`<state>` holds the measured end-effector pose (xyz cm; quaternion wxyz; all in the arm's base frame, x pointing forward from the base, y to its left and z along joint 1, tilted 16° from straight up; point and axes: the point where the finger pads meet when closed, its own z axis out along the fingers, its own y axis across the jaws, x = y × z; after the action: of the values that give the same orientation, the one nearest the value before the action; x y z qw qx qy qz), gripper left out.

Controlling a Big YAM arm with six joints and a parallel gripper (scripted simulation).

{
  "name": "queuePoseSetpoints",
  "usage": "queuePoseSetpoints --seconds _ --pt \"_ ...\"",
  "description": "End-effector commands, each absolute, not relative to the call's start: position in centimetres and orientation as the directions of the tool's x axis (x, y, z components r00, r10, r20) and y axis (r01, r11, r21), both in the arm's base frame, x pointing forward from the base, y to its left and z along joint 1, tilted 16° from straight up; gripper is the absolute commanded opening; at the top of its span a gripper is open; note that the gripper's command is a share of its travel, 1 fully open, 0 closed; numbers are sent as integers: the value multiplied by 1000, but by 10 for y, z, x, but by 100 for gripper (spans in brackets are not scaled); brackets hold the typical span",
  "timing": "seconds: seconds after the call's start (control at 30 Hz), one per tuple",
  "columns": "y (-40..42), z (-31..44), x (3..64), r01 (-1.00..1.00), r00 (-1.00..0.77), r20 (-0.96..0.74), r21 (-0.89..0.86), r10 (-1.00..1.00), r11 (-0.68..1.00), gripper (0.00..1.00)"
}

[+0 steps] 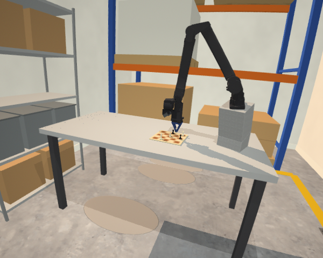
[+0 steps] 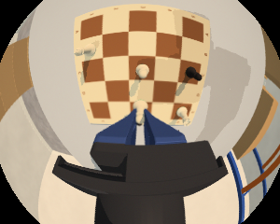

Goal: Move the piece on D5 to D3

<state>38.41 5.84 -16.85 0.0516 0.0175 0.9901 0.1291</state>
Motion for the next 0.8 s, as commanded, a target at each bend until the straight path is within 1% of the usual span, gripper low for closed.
queuePoseSetpoints --seconds 0.0,0.3,0.77 --pt "58 -174 399 40 -990 -123 259 74 965 0" --pt "65 -201 400 40 -990 -119 259 73 965 0" --pt "65 -196 400 38 -990 -121 260 71 965 0"
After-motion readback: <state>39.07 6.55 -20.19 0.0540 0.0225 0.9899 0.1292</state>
